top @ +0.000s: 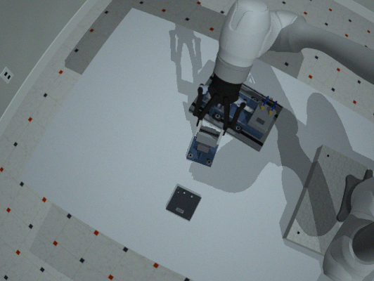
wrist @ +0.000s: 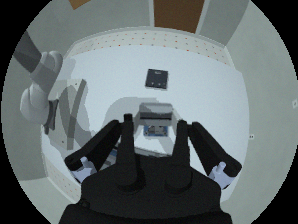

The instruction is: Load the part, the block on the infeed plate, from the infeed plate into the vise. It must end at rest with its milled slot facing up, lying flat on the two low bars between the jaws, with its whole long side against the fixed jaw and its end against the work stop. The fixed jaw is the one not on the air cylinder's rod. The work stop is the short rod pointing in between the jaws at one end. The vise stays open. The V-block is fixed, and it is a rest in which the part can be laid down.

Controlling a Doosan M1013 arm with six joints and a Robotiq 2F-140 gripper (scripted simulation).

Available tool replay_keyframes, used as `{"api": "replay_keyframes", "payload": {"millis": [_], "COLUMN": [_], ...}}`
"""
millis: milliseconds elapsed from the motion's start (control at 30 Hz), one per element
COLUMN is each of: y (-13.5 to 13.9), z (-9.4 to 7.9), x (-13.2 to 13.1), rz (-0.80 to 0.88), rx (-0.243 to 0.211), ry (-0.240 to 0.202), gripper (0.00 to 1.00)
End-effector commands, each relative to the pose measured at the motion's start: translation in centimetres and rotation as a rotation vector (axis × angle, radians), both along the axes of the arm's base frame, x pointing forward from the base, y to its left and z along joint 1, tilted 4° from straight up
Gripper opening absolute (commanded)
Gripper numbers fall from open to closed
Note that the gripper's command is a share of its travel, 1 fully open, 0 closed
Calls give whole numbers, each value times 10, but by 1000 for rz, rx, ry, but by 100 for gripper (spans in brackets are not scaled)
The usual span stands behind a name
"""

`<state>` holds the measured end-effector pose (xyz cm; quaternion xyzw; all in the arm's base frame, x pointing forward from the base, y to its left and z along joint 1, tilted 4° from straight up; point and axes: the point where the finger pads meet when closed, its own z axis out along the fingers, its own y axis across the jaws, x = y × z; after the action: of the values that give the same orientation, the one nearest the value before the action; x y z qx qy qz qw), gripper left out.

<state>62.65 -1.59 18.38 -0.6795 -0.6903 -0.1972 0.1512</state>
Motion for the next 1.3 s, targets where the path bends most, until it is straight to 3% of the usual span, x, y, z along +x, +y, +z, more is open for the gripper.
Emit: {"api": "replay_keyframes", "payload": {"millis": [0, 100, 167, 667, 1267], "y": [1, 2, 2, 6, 9], "z": [-2, -2, -2, -1, 0], "x": [-3, -3, -3, -3, -3], "rz": [-7, -9, -9, -19, -27], "rx": [-69, -105, -105, -271, -391], "ry": [8, 8, 8, 9, 9], "gripper": [0, 0, 0, 0, 0]}}
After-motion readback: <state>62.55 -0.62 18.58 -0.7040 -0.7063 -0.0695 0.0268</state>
